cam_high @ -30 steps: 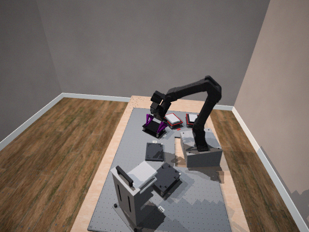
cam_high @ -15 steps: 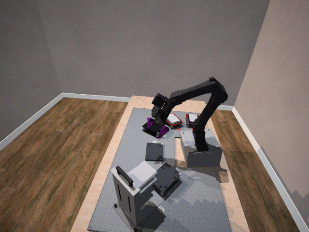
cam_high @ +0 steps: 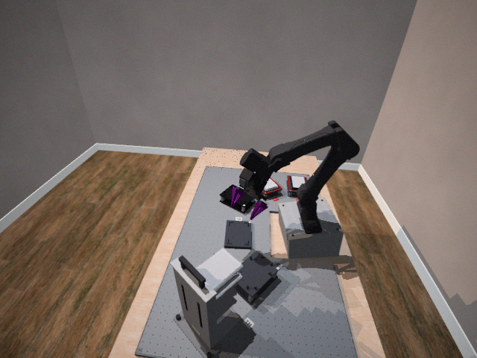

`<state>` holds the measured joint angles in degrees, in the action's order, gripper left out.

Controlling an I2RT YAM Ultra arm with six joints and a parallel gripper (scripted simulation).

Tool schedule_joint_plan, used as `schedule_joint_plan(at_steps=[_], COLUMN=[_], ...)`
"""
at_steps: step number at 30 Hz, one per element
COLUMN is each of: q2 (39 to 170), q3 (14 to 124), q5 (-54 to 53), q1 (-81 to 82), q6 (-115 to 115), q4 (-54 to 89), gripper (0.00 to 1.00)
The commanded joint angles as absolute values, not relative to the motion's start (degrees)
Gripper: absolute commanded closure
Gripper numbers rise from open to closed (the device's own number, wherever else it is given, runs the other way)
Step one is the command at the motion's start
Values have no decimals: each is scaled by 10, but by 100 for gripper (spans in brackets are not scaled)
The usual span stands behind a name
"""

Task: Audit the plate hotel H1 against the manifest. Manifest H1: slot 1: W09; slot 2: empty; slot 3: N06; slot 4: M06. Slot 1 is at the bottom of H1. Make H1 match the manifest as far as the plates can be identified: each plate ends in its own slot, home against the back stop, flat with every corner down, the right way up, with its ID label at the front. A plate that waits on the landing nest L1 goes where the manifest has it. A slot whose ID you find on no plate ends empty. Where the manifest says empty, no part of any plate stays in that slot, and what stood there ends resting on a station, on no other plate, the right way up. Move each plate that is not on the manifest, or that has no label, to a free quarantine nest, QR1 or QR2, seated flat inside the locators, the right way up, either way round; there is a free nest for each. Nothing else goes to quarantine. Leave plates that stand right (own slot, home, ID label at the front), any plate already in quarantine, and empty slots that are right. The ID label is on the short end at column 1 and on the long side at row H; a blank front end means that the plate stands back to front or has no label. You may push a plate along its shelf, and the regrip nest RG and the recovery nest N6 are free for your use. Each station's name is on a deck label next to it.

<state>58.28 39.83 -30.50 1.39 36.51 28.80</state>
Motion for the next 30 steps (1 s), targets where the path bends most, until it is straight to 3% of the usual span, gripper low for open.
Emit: schedule_joint_plan(at_steps=[1, 30], q2=[561, 512], q3=[396, 353], q5=[-284, -70], q1=[39, 321], q6=[327, 133], q4=[273, 218], gripper=[0, 0])
